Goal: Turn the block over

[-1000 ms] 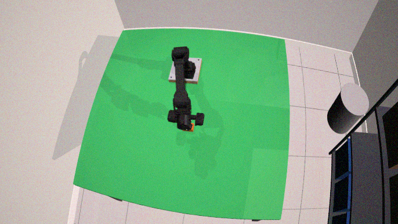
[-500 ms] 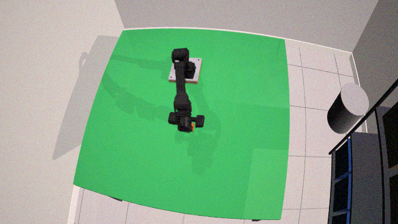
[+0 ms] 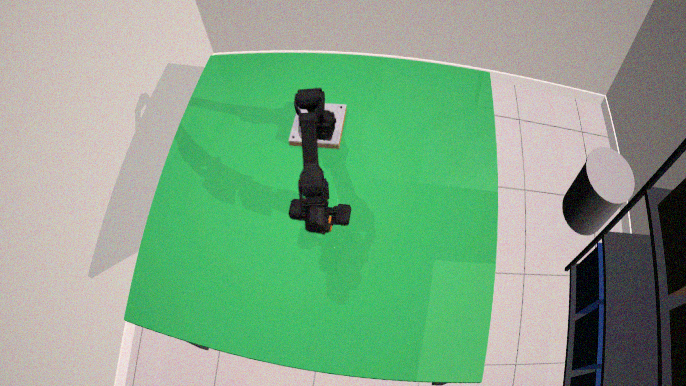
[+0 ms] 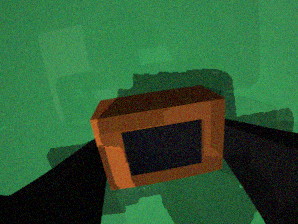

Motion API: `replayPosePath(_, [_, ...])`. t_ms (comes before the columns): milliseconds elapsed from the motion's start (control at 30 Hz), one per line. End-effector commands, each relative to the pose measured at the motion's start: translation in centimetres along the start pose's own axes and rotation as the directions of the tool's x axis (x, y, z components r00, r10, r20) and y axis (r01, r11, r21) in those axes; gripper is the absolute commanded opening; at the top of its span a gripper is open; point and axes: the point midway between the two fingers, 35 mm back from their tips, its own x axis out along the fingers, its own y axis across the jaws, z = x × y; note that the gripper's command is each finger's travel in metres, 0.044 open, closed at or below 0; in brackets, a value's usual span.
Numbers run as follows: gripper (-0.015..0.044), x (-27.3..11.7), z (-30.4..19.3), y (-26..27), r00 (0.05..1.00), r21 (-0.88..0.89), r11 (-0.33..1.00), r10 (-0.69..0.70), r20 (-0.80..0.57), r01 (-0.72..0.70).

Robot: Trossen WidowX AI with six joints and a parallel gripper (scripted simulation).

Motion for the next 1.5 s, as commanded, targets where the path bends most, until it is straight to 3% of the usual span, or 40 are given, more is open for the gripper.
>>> replayPosePath(0, [0.0256,0.1,0.0,0.0,1.0,-0.003,1.0,0.002,0.0,-0.002])
replayPosePath(567, [0.0142,0.1,0.0,0.0,1.0,-0.003,1.0,0.002,0.0,-0.002])
replayPosePath(767, [0.0,-2.8,0.0,0.0,1.0,-0.003,1.0,0.002,0.001,-0.002])
replayPosePath(967, [0.0,-2.9,0.1,0.0,1.0,-0.004,1.0,0.002,0.011,-0.002])
replayPosePath(1467, [0.0,-2.1,0.2,0.1,0.968,-0.01,1.0,-0.001,0.25,0.004])
